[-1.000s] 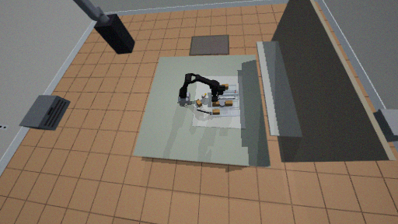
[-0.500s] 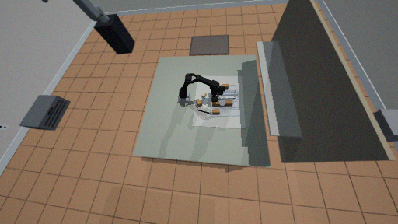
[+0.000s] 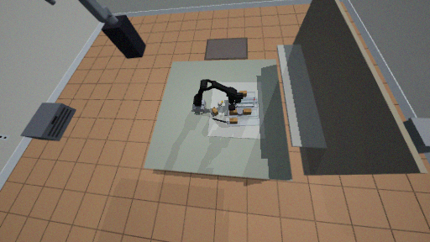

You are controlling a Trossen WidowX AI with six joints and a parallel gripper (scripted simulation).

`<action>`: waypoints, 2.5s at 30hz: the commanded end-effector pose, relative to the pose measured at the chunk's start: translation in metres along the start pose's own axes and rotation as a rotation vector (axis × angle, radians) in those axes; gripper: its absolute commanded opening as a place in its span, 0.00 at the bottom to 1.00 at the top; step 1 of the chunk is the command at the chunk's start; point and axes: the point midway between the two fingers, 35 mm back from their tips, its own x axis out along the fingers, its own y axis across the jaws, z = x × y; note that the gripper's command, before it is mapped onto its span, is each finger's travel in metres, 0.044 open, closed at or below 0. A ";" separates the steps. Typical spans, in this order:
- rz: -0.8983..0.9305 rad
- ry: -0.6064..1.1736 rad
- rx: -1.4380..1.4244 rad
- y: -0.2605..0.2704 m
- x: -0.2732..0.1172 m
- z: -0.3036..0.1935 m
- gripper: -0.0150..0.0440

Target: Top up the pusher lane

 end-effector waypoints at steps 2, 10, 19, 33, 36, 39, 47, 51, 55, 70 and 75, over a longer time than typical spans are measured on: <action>-0.003 -0.020 0.002 -0.001 0.000 0.005 0.25; -0.003 -0.020 0.002 -0.001 0.003 0.004 0.25; -0.003 -0.020 0.002 -0.001 0.007 0.003 0.25; -0.003 -0.019 0.002 -0.001 0.007 0.001 0.25; -0.003 -0.019 0.002 -0.001 0.007 0.000 0.25; -0.003 -0.019 0.002 -0.001 0.008 0.000 0.25; -0.003 -0.019 0.002 -0.001 0.008 -0.002 0.25; -0.003 -0.019 0.002 -0.001 0.008 -0.002 0.25; -0.003 -0.019 0.002 -0.001 0.008 -0.003 0.25; -0.003 -0.019 0.002 -0.001 0.008 -0.006 0.25; -0.003 -0.019 0.002 0.000 0.008 -0.009 0.25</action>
